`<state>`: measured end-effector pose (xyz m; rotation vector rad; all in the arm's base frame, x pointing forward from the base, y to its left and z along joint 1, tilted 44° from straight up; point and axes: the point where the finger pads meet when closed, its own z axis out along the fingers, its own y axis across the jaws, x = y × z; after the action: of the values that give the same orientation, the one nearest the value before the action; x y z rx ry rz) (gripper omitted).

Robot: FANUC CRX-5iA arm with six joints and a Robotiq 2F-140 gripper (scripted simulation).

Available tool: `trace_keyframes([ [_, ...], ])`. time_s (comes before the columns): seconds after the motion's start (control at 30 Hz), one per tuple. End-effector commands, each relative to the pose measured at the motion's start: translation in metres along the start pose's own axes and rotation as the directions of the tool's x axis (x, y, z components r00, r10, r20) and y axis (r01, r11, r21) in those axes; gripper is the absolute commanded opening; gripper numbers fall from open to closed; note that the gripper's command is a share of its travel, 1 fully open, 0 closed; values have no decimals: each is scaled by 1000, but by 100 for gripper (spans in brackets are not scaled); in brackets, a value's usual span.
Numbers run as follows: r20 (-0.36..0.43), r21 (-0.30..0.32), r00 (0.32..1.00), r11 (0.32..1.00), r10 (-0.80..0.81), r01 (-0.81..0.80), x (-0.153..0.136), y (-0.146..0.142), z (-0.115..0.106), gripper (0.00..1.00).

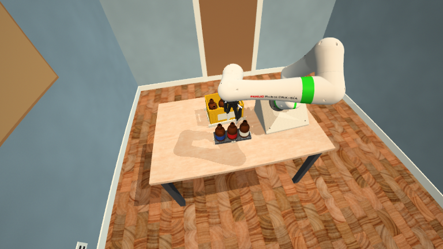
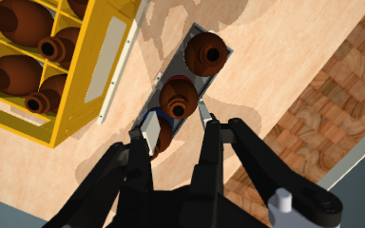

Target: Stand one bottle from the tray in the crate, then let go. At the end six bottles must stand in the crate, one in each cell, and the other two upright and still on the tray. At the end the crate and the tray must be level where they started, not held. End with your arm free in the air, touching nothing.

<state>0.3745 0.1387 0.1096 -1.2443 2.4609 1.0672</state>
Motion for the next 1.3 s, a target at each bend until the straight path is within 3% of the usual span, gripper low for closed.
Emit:
trace_keyframes([
  [0.0, 0, 0, 1000, 1000, 0, 0, 0, 0, 0, 38],
  [1.27, 0, 0, 1000, 1000, 0, 0, 0, 0, 29, 38],
])
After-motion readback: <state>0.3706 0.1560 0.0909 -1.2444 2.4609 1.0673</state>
